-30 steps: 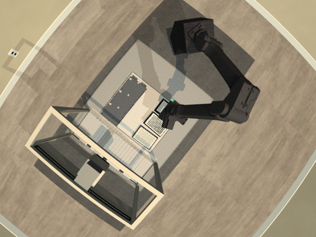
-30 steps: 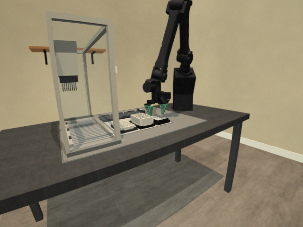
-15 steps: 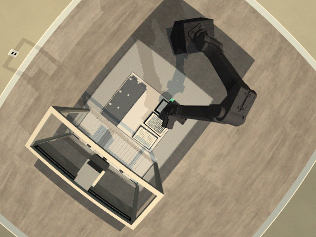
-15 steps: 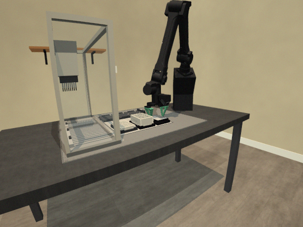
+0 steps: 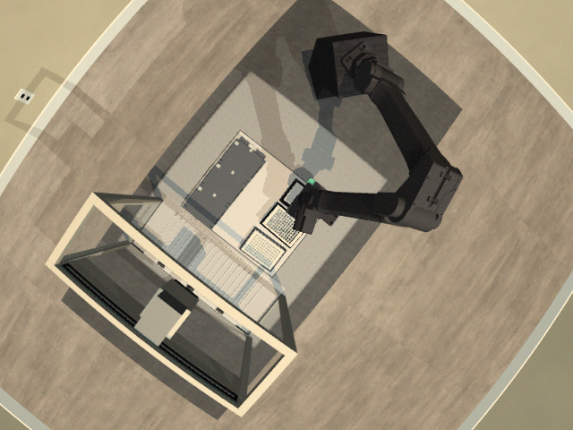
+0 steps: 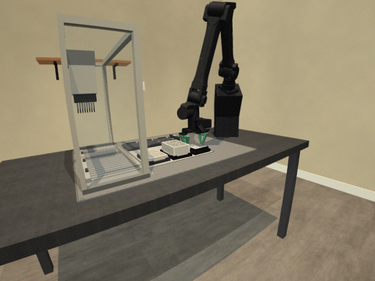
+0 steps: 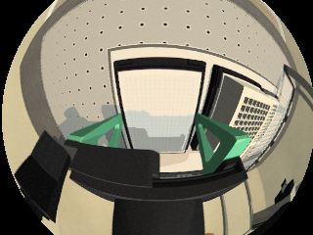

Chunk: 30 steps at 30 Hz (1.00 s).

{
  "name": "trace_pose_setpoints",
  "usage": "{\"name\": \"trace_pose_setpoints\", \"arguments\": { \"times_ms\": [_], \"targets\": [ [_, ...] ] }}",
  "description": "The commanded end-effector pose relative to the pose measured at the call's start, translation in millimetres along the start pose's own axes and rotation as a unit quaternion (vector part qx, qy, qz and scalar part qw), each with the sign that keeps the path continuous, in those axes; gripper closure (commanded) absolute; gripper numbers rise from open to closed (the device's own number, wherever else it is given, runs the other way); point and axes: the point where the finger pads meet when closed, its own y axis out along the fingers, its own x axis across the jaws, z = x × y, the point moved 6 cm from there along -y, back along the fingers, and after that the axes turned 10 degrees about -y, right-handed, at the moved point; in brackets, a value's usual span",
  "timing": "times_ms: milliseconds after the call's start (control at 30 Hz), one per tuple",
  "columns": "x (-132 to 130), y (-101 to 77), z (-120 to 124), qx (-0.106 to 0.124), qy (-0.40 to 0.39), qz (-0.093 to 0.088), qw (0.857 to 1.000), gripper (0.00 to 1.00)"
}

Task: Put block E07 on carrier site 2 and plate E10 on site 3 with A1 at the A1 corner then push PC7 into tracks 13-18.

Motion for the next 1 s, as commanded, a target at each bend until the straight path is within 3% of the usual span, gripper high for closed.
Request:
{"name": "trace_pose_setpoints", "arguments": {
  "times_ms": [0,67,367,400,967],
  "targets": [
    [-6.0,-2.7,-1.2,-0.001,0.002,0.008,1.000,0.00],
    [-4.4,2.4,-3.4,0.000,0.006,-0.002,1.000,0.00],
    [-7.6,-2.7,-1.7,-0.001,0.002,0.008,1.000,0.00],
    [-7.2,-3.9,-2.4,-0.001,0.006,0.010,1.000,1.00],
    [-6.4,-3.5,-1.4,-0.001,0.002,0.008,1.000,1.00]
  ]
}}
